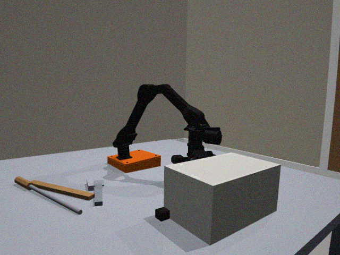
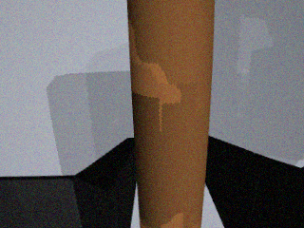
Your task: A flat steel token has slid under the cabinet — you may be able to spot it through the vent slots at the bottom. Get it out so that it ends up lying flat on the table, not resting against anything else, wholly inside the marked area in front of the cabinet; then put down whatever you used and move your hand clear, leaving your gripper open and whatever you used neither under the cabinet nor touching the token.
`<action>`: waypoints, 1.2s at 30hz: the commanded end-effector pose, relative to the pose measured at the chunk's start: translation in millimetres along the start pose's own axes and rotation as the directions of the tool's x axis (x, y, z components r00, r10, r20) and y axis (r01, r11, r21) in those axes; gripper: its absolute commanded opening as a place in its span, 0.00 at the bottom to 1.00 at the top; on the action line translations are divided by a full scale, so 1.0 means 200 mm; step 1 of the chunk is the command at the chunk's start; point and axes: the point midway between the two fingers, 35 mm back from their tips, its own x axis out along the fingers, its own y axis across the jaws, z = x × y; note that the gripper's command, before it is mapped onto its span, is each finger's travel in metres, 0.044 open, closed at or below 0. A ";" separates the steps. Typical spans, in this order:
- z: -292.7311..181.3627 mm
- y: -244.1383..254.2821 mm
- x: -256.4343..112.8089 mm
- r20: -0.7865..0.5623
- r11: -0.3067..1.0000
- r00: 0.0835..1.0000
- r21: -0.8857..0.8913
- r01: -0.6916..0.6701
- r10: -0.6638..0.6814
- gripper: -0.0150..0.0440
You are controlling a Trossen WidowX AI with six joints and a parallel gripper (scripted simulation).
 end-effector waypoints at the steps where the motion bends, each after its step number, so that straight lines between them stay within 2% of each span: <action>1: 0.04 0.00 0.00 0.001 1.000 1.000 0.002 -0.004 0.004 0.25; 36: 0.22 0.00 0.00 0.004 1.000 1.000 0.002 -0.004 0.004 0.25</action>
